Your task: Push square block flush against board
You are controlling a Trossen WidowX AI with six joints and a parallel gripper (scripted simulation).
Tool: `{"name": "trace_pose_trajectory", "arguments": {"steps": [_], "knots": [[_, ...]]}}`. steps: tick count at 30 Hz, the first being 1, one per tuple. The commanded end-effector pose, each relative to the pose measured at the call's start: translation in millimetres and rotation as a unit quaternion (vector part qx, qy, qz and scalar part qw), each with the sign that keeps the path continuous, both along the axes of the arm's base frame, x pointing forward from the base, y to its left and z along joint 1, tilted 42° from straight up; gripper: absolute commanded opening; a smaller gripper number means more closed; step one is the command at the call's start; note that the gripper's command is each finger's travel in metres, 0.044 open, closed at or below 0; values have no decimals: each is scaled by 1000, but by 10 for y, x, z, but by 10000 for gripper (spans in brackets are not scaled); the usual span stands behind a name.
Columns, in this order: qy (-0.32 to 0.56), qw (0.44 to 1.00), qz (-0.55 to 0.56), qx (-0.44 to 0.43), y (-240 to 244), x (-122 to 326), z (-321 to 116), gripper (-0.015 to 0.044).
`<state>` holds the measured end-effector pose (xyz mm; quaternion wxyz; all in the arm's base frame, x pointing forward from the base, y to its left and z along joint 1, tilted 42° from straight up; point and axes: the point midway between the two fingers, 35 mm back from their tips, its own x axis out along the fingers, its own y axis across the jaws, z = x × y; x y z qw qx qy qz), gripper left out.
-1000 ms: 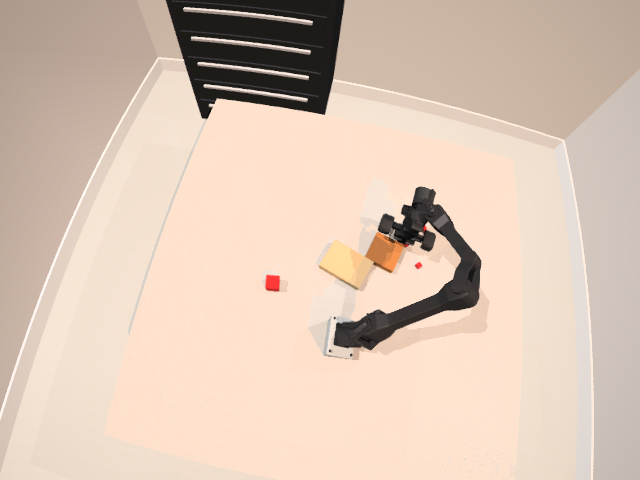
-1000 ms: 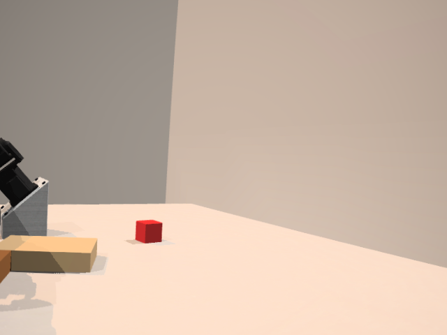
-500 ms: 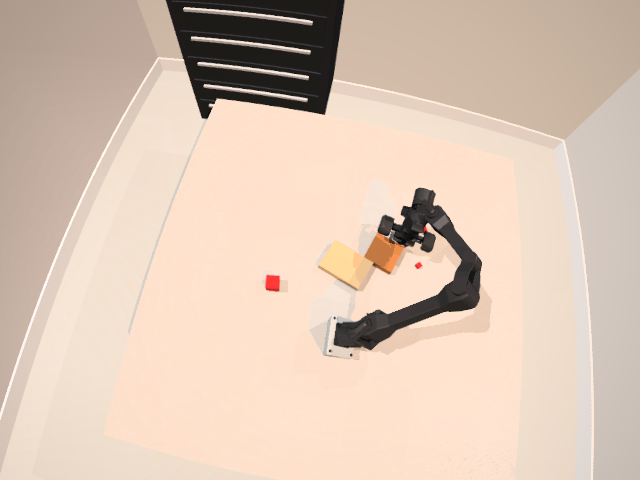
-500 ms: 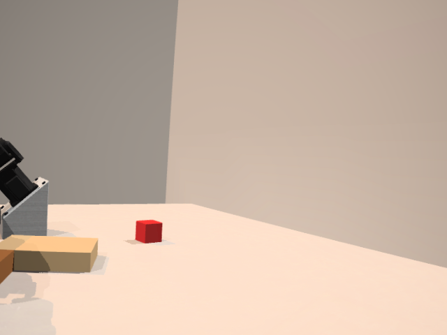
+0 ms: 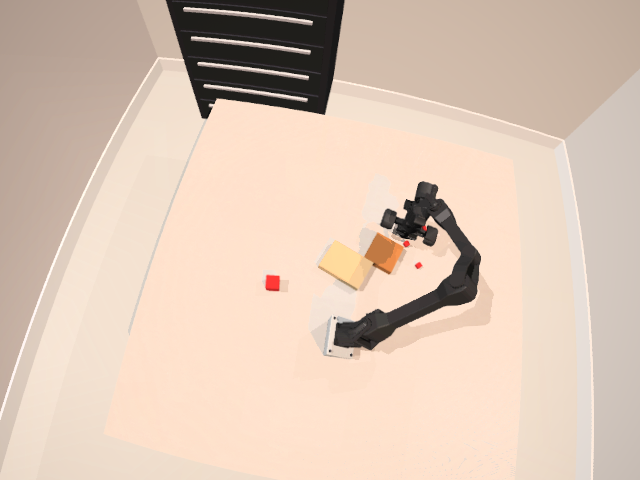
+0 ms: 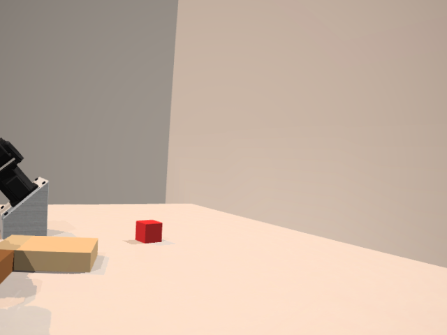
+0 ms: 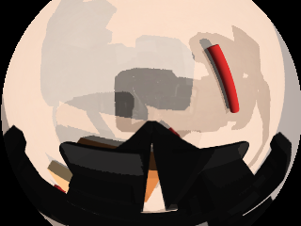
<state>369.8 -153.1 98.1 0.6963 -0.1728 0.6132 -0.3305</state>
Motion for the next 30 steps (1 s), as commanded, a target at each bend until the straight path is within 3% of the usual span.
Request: {"name": "trace_pose_trajectory", "arguments": {"steps": [1,12,18,24,30], "knots": [[7,1000,2,3,-9,56,-34,0],[6,1000,2,3,-42,210,-10,0],[6,1000,2,4,305,171,413,0],[14,1000,10,4,322,171,398,0],[81,993,85,3,468,163,265,0]]}}
